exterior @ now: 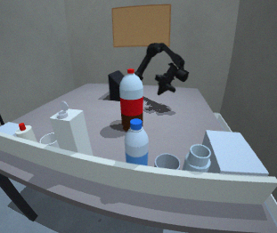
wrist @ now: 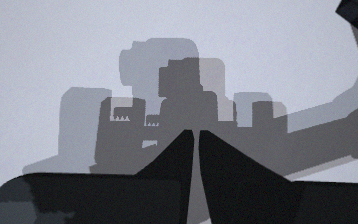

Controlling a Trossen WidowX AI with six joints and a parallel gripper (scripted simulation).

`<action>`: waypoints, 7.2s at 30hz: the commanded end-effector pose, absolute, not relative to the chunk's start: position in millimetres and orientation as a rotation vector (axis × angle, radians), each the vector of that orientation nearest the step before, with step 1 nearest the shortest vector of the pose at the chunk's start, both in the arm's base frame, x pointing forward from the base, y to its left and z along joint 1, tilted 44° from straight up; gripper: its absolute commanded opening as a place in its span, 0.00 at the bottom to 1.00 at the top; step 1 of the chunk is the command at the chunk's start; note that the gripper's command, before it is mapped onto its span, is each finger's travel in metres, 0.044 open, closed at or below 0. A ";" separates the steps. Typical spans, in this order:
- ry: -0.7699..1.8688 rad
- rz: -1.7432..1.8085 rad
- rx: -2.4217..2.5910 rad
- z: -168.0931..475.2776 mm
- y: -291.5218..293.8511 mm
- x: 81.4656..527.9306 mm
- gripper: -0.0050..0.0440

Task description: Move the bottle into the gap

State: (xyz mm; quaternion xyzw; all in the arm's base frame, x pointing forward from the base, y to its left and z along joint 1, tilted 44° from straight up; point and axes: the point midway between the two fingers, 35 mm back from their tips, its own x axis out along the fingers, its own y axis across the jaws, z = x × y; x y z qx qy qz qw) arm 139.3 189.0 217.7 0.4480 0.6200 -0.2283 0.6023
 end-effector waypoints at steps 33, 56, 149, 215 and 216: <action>0.989 0.083 1.162 263.7 66.3 251.1 0.02; 0.441 0.170 0.762 299.1 -47.3 249.0 0.00; 0.471 0.153 0.736 213.3 36.4 253.9 0.00; 0.448 0.162 0.763 146.9 100.6 250.9 0.00; 0.448 0.162 0.763 146.9 100.6 250.9 0.00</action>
